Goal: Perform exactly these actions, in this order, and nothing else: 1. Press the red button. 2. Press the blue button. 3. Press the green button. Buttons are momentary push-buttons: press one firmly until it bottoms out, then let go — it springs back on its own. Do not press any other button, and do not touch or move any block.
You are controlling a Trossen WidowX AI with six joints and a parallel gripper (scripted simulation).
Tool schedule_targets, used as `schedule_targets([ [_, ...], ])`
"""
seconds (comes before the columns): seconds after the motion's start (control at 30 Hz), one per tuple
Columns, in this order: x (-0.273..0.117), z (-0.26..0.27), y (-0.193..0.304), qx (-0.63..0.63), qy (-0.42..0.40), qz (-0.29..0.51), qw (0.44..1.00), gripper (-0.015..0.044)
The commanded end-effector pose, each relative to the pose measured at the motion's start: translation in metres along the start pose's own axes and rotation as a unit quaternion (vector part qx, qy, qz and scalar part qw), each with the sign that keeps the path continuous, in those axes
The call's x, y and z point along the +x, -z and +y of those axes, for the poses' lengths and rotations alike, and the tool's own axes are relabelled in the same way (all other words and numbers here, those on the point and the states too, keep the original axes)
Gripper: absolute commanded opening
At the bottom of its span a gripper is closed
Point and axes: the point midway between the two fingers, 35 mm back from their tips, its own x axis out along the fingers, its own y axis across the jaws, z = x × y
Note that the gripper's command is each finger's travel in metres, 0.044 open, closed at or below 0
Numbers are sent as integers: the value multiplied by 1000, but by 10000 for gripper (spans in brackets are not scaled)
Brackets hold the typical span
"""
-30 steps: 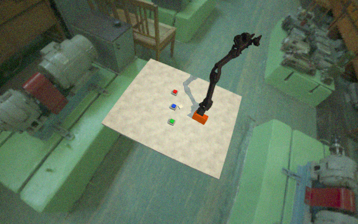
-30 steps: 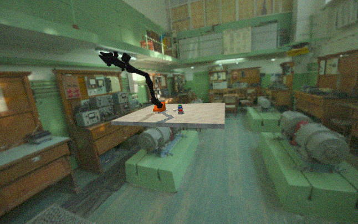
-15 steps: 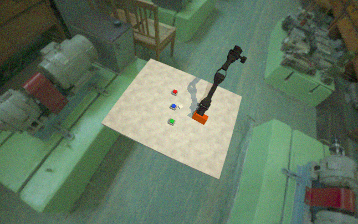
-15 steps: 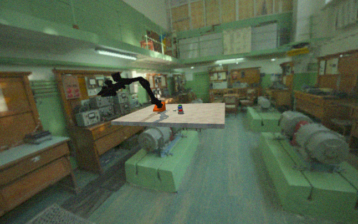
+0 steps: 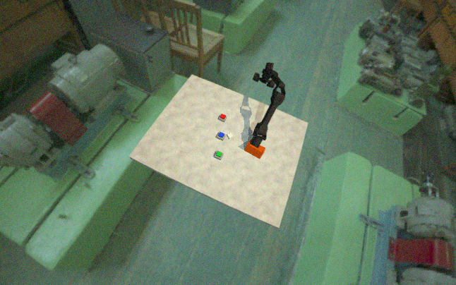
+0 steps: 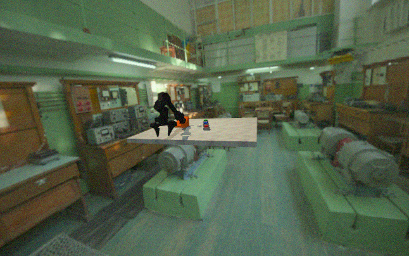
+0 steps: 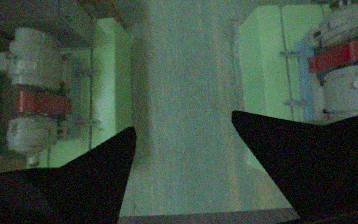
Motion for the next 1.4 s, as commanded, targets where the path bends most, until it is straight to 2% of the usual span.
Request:
schedule_targets([
  [0.0,-2,56,47,-51,-39,66,996,400],
  [0.23,-44,157,156,-207,-108,183,955,400],
  [0.43,-108,205,245,-366,-143,238,888,400],
  [0.6,-167,217,308,-504,-153,246,814,400],
  [0.77,-219,210,355,-628,-148,221,731,400],
  [0.97,-234,205,366,-663,-144,208,705,400],
  [1.03,-227,205,370,-663,-144,208,705,348],
  [1.2,-182,201,395,-663,-143,207,705,216],
  [1.37,-180,200,396,-663,-143,207,705,85],
])
